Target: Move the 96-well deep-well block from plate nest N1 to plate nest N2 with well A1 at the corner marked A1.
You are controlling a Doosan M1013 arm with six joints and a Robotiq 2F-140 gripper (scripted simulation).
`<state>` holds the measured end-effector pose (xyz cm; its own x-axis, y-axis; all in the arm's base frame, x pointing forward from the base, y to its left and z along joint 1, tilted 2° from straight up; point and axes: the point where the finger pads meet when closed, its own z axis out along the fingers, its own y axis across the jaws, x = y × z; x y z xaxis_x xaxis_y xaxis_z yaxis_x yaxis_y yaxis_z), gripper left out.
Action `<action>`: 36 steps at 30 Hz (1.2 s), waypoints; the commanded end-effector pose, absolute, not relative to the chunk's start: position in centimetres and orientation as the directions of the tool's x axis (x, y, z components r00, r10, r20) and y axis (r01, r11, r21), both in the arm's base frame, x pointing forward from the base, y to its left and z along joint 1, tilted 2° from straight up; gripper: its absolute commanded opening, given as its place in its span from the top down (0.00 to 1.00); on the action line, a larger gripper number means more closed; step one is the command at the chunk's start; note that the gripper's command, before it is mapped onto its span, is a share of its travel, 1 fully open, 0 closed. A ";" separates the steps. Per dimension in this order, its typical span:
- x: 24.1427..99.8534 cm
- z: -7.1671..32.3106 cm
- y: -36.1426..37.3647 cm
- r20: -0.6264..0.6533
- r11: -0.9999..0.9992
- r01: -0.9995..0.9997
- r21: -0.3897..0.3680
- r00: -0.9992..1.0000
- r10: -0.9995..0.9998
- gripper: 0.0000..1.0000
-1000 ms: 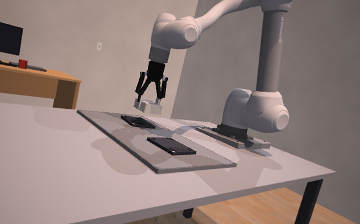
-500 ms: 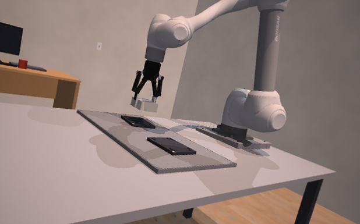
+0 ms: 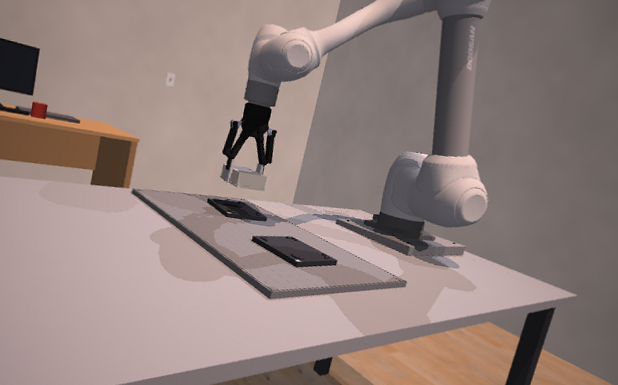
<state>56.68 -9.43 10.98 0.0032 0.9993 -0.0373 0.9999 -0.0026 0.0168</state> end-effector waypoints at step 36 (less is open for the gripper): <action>56.7 9.8 -9.4 -0.037 -0.003 1.000 0.017 0.003 0.999 1.00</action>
<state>56.69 -9.36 10.07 0.0033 0.9993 -0.0373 0.9999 -0.0026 0.0167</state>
